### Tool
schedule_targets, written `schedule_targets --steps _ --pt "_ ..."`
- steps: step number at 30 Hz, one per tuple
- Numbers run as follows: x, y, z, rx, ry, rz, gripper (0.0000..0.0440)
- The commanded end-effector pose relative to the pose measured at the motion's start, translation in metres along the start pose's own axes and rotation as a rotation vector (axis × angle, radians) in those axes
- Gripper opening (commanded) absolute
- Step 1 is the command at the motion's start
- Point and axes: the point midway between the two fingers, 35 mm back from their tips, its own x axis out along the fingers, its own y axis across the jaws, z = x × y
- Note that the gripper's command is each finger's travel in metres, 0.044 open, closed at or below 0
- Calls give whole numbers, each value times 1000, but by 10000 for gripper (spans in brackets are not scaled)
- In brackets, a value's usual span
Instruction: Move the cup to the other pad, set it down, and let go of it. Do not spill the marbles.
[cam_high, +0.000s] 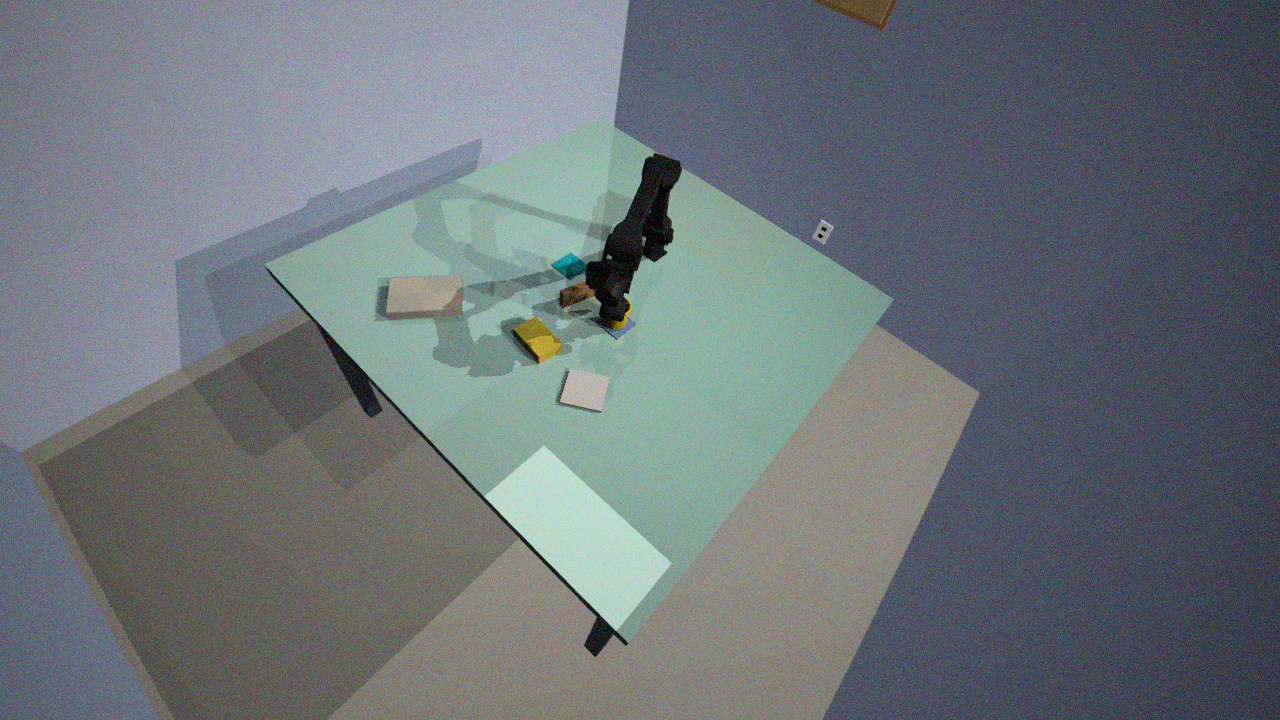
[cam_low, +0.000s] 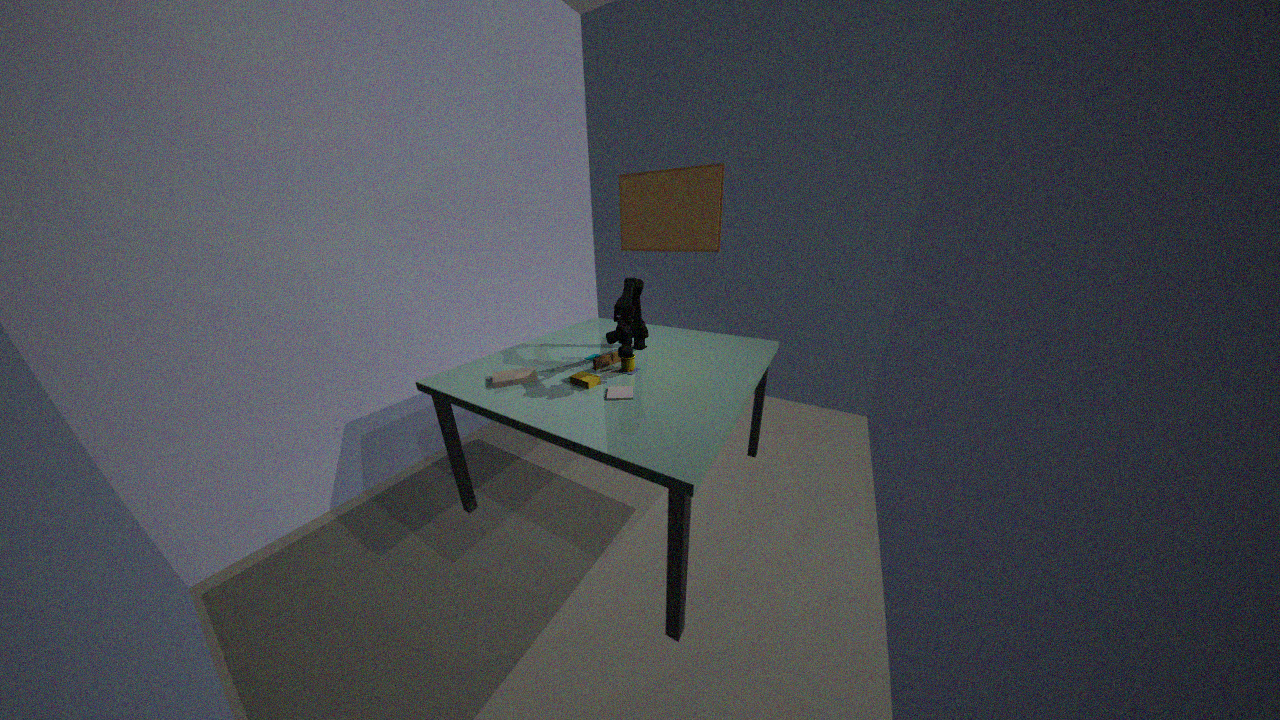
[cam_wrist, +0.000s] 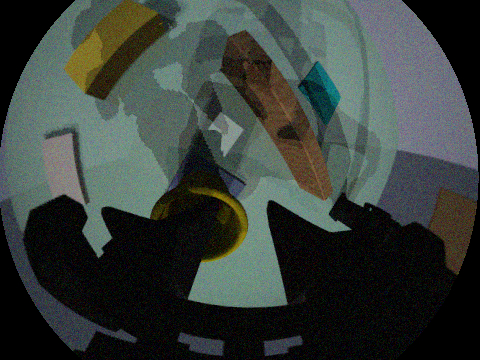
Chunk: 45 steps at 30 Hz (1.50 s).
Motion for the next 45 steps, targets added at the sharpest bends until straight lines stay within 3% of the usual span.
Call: schedule_targets --steps 1,4,12,15,26,45 --pt "17 1 -1 -31 2 -28 215" --pt "24 2 -1 -50 4 -28 218" --pt "31 -1 1 -93 -8 -26 30" --pt "27 -4 2 -98 -11 -21 2" --pt "11 -19 4 -73 -2 -5 0" --pt "-47 -58 23 74 2 103 0"
